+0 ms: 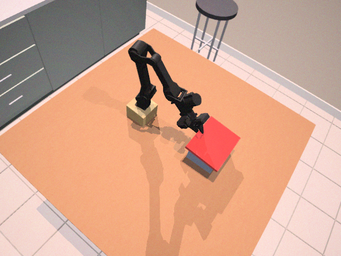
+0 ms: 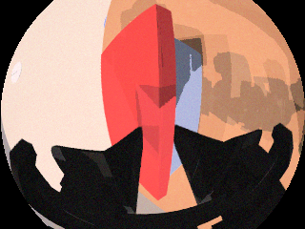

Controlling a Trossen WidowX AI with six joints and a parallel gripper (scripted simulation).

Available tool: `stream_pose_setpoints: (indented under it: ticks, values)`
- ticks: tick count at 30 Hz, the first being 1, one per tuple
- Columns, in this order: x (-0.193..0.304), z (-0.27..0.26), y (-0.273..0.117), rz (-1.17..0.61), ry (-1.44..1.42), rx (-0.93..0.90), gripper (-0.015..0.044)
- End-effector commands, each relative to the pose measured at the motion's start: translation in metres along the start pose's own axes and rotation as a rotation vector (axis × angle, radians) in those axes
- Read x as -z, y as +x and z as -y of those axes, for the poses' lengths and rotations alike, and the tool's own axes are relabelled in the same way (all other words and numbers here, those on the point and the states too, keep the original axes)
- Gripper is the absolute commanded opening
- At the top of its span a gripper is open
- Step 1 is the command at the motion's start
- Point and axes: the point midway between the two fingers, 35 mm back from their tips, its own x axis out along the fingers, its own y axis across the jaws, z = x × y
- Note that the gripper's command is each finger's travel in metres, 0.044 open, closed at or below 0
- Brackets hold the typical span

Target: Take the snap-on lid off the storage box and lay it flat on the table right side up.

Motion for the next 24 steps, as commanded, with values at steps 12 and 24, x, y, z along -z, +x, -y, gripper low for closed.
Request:
stream_pose_setpoints:
  ticks: [12, 24]
  values:
    - [0.0002, -0.0013, 0.0012, -0.002, -0.002, -0.001, 0.0000]
    - [0.0002, -0.0019, 0.0019, -0.002, -0.002, -0.001, 0.0000]
